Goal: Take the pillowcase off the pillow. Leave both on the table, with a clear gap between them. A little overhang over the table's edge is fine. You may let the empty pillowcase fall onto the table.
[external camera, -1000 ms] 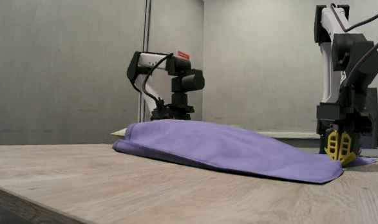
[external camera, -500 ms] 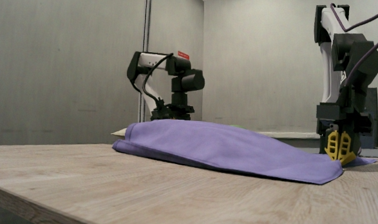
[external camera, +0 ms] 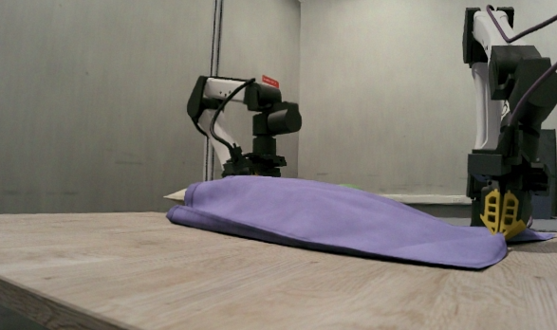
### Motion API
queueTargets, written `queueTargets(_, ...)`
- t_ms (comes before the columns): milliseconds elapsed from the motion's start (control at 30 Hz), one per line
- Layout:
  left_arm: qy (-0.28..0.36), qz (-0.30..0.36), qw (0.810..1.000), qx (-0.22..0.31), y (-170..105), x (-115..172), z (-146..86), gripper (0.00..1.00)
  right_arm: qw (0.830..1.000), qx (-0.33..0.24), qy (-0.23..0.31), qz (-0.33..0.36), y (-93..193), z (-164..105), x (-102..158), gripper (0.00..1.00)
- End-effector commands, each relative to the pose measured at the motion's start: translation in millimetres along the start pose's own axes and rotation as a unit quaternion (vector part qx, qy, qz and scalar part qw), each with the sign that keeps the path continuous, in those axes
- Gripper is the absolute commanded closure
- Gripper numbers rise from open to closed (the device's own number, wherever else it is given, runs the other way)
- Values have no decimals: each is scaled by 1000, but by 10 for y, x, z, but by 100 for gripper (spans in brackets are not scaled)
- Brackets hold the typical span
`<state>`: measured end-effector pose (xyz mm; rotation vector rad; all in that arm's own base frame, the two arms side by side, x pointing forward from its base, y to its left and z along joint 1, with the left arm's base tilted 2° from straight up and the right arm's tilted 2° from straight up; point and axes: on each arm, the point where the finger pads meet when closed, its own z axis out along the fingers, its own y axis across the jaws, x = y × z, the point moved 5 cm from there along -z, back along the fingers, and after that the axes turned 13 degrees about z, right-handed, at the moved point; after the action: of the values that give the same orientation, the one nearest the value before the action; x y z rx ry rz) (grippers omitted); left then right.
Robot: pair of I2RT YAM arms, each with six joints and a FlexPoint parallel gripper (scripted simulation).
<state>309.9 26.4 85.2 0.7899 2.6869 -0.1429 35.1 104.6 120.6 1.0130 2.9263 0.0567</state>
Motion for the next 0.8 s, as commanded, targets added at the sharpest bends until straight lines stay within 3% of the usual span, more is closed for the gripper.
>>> queueTargets(0,-6,1,1000,-17,39,-62,-147,100,1000,-14,3,2,56,-66,7,100)
queueTargets(767,-31,8,999,-11,4,-224,-380,100,1000,-14,3,2,56,-66,7,100)
